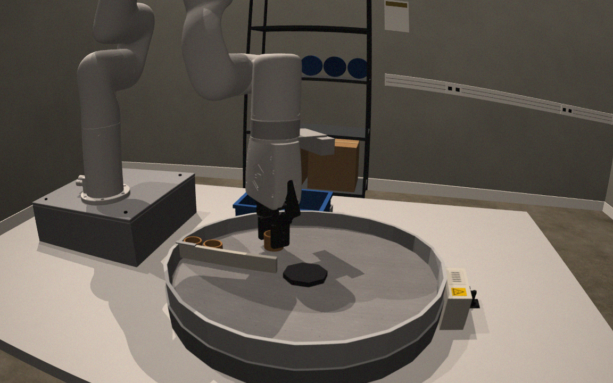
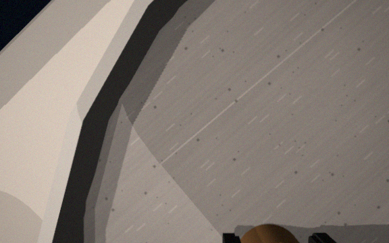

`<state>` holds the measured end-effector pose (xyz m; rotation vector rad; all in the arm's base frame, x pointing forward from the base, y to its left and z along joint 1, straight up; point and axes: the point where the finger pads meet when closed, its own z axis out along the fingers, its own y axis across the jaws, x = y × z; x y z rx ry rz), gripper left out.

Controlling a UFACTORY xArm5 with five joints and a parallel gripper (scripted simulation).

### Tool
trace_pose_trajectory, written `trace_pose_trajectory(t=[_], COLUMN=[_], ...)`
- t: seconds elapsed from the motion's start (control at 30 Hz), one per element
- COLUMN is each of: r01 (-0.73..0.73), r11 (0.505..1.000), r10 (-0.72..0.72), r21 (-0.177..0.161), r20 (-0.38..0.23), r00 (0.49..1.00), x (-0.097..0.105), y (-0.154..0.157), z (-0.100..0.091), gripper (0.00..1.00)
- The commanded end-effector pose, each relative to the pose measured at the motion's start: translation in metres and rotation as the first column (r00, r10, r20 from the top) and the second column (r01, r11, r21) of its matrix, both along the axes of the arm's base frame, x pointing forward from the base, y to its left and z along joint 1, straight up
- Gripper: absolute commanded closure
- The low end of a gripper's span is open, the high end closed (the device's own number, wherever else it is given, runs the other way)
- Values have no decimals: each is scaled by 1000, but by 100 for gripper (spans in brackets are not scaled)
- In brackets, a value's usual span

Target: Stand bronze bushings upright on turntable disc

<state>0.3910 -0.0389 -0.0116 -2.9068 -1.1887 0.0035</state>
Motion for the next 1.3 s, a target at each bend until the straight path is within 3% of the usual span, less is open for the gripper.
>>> trace_pose_trajectory(t=[0.0,0.13,0.17,1.27], r01=[0,0,0,0], r11=[1000,1000,1000,1000], r10=[0,0,0,0], r21=[0,0,0,0], r20=[3,3,3,3], r00=[1000,1000,1000,1000], x=[1,1,1,1], y=[0,0,0,0], z=[1,1,1,1], gripper=[100,100,58,58])
